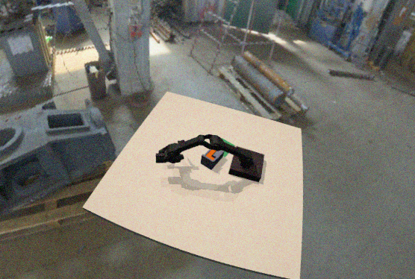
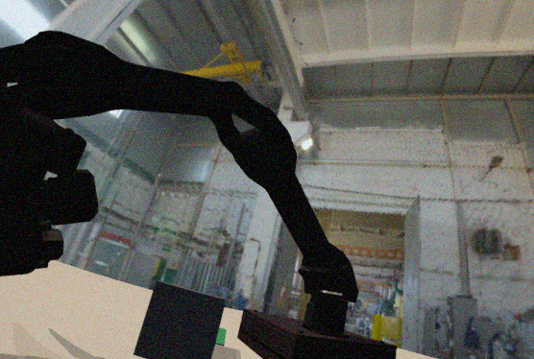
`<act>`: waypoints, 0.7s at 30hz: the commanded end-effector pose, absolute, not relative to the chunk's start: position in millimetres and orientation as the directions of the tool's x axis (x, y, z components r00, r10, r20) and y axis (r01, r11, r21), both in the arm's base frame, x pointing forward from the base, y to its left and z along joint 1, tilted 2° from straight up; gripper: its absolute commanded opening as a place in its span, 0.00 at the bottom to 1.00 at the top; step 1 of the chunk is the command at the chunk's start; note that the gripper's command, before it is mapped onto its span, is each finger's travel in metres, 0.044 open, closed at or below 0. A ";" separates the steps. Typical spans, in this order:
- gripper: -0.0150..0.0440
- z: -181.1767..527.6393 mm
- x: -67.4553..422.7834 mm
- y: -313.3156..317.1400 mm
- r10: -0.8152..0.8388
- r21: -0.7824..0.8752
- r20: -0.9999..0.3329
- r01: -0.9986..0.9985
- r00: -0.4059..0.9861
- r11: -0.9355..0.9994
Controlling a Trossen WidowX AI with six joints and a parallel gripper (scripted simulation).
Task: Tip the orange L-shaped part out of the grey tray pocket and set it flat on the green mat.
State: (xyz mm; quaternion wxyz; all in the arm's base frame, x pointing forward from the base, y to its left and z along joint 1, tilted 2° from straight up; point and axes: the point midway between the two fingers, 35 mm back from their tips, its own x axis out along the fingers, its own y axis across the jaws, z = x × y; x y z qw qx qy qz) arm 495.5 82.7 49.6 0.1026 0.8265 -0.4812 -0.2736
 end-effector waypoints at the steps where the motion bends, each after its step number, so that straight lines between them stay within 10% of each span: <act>1: 0.89 50.0 494.6 82.1 -0.849 0.419 -0.362 -0.747 0.385 -0.516; 9: 0.56 73.7 454.7 60.4 -0.741 -0.102 -0.611 -0.956 0.279 -0.276; 21: 0.56 100.8 369.5 47.4 -0.442 -0.390 -0.889 -0.704 0.120 0.593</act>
